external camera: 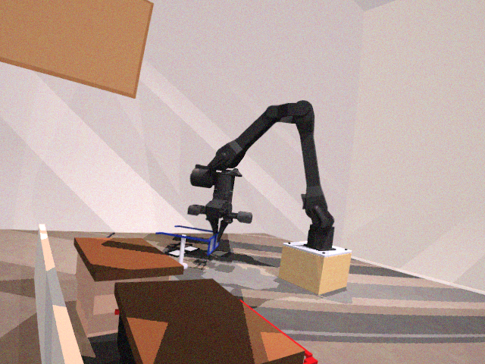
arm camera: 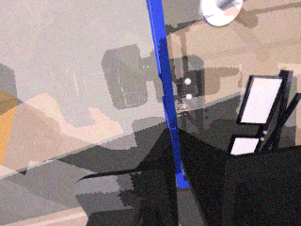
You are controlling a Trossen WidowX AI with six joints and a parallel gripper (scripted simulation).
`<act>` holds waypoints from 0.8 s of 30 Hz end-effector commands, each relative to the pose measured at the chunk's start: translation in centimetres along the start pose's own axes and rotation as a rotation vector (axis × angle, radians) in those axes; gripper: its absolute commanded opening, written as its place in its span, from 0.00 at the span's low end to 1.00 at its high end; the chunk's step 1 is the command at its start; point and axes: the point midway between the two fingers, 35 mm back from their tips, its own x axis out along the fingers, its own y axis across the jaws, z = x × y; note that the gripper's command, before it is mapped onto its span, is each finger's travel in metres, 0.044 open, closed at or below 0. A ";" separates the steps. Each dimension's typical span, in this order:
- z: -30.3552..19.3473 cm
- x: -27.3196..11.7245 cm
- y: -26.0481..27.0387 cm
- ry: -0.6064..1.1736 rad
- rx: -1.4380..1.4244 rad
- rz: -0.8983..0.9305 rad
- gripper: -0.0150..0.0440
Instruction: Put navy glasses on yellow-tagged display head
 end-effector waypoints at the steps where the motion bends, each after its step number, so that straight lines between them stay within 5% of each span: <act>1: -0.1 0.0 0.0 -0.002 0.001 -0.002 0.25; 24: 0.5 0.0 0.0 -0.003 0.001 -0.002 0.25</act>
